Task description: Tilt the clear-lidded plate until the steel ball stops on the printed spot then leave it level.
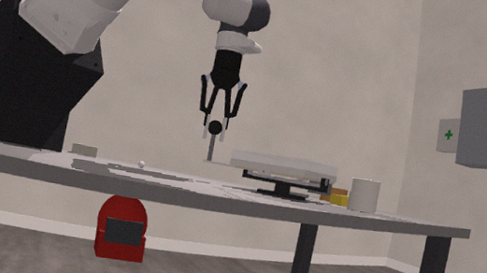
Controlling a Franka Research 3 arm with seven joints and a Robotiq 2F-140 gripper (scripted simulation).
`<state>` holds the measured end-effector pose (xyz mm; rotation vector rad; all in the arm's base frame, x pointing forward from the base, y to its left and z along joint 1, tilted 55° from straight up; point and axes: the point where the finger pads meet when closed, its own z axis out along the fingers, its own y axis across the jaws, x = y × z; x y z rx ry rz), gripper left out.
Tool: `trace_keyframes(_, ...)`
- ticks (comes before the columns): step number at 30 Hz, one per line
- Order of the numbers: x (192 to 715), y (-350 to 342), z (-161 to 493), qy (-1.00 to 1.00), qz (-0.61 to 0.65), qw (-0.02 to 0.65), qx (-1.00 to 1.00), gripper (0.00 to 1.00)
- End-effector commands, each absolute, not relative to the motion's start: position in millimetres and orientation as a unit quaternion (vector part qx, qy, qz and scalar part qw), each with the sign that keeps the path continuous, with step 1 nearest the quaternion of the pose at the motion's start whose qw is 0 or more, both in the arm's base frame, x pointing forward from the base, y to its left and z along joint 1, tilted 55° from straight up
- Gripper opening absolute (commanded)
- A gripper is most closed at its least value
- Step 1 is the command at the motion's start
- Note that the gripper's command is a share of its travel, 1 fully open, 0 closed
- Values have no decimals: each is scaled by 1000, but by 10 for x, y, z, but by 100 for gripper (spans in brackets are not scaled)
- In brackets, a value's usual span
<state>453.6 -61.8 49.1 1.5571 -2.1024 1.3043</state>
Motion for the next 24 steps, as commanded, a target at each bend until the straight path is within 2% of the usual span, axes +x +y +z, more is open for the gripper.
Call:
trace_keyframes(1, 4505, -718, 475, -719, 443, 115, 523, 0)
trace_keyframes(24, 4494, -747, 478, -719, 443, 115, 523, 0)
